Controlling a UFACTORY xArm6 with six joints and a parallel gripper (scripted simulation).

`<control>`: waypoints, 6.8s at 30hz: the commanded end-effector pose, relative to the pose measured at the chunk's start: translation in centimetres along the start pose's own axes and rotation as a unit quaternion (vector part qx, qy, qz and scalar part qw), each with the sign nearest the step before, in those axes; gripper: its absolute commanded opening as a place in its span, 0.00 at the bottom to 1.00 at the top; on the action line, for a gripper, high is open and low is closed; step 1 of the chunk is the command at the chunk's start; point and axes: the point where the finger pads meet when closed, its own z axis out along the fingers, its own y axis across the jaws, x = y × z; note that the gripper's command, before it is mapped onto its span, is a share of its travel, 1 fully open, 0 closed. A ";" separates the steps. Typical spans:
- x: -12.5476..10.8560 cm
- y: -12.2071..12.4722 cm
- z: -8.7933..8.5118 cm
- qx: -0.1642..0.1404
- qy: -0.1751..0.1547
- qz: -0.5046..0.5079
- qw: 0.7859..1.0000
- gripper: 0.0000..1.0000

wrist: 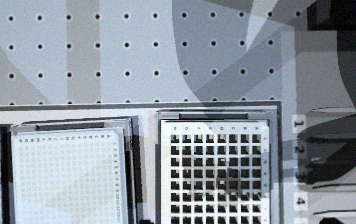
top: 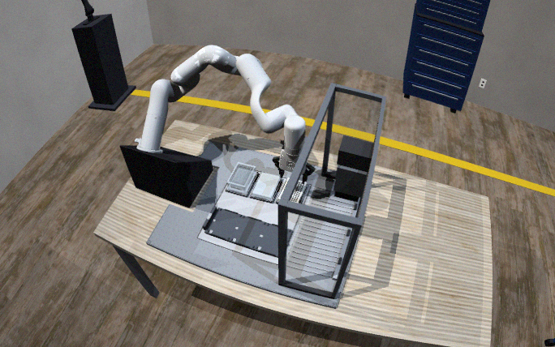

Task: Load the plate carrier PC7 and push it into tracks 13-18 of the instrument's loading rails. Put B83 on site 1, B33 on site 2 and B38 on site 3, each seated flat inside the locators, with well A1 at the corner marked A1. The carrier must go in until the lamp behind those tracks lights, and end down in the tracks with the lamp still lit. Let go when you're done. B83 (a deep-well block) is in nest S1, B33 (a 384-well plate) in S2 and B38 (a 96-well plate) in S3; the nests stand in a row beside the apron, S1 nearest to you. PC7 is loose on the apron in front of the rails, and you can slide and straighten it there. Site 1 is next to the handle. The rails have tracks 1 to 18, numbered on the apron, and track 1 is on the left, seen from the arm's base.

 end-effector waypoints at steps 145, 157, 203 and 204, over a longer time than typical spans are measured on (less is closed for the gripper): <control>0.0 0.2 7.5 -0.002 0.000 0.000 1.000 0.00; 0.0 0.2 7.2 -0.002 0.000 -0.001 1.000 0.00; 0.0 0.2 4.0 -0.002 0.000 -0.001 1.000 0.00; 0.0 0.2 3.8 -0.002 0.000 -0.001 1.000 0.00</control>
